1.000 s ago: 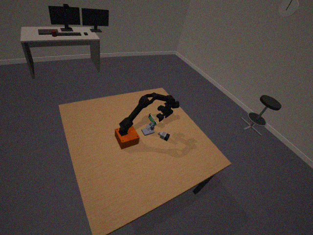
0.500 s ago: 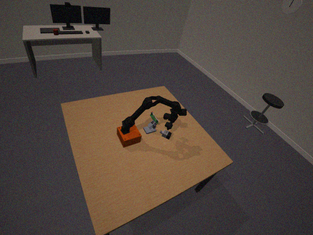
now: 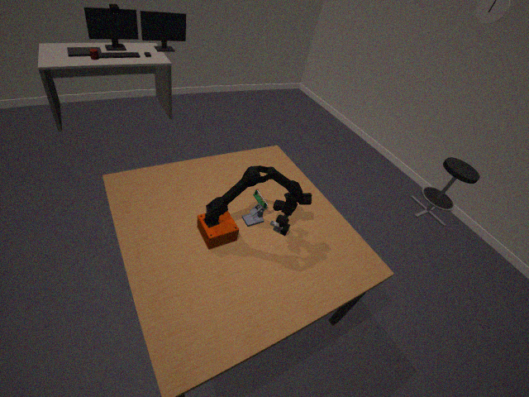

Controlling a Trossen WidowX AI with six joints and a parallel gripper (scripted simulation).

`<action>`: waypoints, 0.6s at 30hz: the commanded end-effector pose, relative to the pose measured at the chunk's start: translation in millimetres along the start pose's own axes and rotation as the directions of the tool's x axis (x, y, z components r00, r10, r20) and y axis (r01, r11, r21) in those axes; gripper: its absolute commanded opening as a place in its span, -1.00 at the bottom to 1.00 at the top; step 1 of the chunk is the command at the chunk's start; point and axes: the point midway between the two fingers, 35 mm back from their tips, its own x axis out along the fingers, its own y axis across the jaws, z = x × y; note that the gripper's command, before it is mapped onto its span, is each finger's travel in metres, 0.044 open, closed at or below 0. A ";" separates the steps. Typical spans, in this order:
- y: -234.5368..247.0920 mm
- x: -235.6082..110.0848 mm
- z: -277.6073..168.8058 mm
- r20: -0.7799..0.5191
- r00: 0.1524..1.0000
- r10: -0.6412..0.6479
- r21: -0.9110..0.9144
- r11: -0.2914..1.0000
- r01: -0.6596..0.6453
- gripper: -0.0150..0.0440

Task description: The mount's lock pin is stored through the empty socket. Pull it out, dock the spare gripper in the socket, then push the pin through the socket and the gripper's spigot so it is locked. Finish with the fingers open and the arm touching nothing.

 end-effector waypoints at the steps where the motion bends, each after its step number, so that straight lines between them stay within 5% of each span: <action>1: 0.4 9.4 -1.6 -0.010 1.000 -0.003 -0.005 1.000 0.002 1.00; 18: 0.3 36.3 -1.8 -0.010 1.000 -0.002 -0.005 1.000 0.002 1.00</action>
